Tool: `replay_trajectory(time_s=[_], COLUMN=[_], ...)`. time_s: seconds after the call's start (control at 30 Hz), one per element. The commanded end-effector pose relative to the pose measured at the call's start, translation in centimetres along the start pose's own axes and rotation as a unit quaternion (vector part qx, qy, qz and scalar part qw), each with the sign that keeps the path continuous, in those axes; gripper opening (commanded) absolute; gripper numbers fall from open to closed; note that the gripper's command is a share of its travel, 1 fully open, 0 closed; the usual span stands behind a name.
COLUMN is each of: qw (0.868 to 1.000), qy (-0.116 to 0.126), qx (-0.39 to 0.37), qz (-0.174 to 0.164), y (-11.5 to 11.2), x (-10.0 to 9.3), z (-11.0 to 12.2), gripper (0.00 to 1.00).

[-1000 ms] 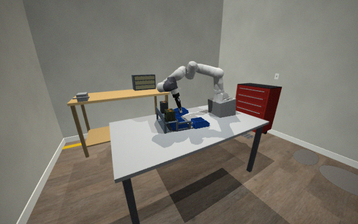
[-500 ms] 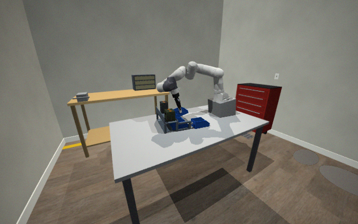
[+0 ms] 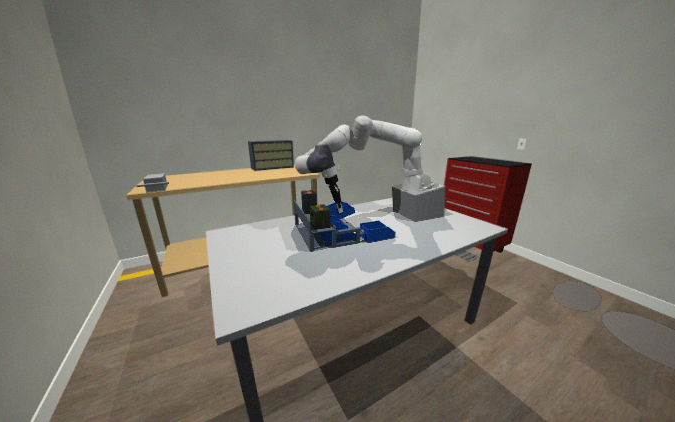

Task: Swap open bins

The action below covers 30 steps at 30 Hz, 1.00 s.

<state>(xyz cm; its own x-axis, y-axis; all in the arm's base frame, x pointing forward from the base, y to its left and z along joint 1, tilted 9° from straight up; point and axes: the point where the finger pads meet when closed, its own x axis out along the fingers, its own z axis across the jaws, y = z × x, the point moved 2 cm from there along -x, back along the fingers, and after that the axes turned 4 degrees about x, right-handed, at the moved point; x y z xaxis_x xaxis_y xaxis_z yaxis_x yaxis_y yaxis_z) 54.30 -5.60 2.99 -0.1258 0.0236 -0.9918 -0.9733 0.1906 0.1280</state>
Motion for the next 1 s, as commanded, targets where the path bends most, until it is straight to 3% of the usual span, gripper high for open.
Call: replay_trajectory(time_s=[0.0,0.97], qw=[1.000,1.000], qy=[0.003,0.003], qx=[-0.004,-0.004], qz=[0.002,0.002], y=[0.09,-0.09], x=[-0.06,0.52], z=[-0.09,-0.09], gripper=[0.00,0.00])
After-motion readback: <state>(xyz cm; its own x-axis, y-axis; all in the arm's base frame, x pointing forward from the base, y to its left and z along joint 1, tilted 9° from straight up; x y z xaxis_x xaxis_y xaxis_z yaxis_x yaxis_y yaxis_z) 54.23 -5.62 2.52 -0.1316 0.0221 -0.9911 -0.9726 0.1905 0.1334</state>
